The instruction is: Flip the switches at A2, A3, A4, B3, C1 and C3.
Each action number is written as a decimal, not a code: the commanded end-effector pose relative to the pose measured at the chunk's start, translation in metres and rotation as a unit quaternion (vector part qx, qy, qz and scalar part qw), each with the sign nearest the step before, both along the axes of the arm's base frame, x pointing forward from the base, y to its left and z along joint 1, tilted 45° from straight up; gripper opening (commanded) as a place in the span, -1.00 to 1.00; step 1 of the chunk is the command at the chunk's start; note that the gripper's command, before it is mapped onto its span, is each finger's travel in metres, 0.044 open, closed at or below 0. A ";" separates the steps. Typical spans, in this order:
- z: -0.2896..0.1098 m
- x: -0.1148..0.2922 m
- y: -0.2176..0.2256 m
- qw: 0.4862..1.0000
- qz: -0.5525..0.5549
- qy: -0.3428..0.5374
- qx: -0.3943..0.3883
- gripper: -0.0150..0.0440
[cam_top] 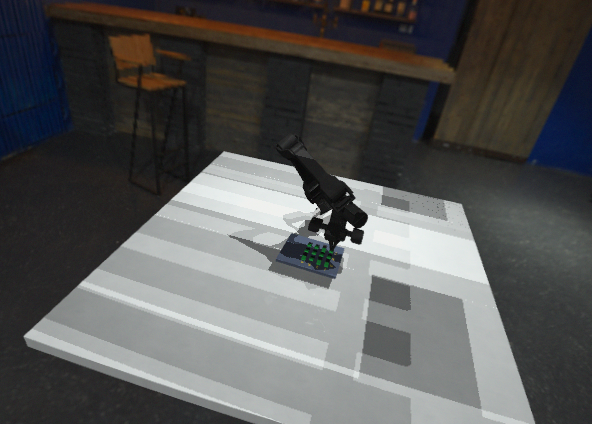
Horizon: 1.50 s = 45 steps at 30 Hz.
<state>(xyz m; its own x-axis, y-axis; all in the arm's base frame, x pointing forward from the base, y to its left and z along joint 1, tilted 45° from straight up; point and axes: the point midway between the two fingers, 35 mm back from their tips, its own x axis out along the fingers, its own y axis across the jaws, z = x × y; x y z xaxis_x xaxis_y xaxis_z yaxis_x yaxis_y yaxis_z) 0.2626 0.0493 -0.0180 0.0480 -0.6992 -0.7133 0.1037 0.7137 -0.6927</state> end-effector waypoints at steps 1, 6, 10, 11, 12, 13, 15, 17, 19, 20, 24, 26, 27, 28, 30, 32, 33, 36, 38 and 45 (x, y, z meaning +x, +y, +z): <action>-0.001 0.000 -0.001 1.000 0.002 0.001 -0.002 -0.49; -0.001 0.000 -0.002 1.000 0.002 0.001 -0.002 -0.49; -0.002 0.000 -0.002 1.000 0.002 0.001 -0.002 -0.49; -0.002 0.000 -0.002 1.000 0.002 0.001 -0.002 -0.49; -0.002 0.000 -0.002 1.000 0.002 0.001 -0.002 -0.49; -0.002 0.000 -0.002 1.000 0.002 0.001 -0.002 -0.49; -0.002 0.000 -0.003 1.000 0.002 0.001 -0.002 -0.49; -0.002 0.000 -0.003 1.000 0.002 0.001 -0.002 -0.49; -0.003 0.000 -0.003 1.000 0.002 0.001 -0.002 -0.49; -0.003 0.000 -0.003 1.000 0.002 0.001 -0.002 -0.49; -0.003 0.000 -0.003 1.000 0.002 0.001 -0.002 -0.49; -0.003 0.000 -0.004 1.000 0.002 0.001 -0.002 -0.49; -0.003 0.000 -0.004 1.000 0.002 0.001 -0.002 -0.49; -0.003 0.000 -0.004 1.000 0.002 0.001 -0.002 -0.49; -0.004 0.000 -0.004 1.000 0.002 0.001 -0.002 -0.49; -0.004 0.000 -0.004 1.000 0.002 0.001 -0.002 -0.49; -0.004 0.000 -0.004 1.000 0.002 0.001 -0.002 -0.49; -0.004 0.000 -0.005 1.000 0.002 0.001 -0.002 -0.49; -0.004 0.000 -0.005 1.000 0.002 0.001 -0.002 -0.49; 0.003 0.001 0.004 1.000 0.002 -0.002 0.000 -0.49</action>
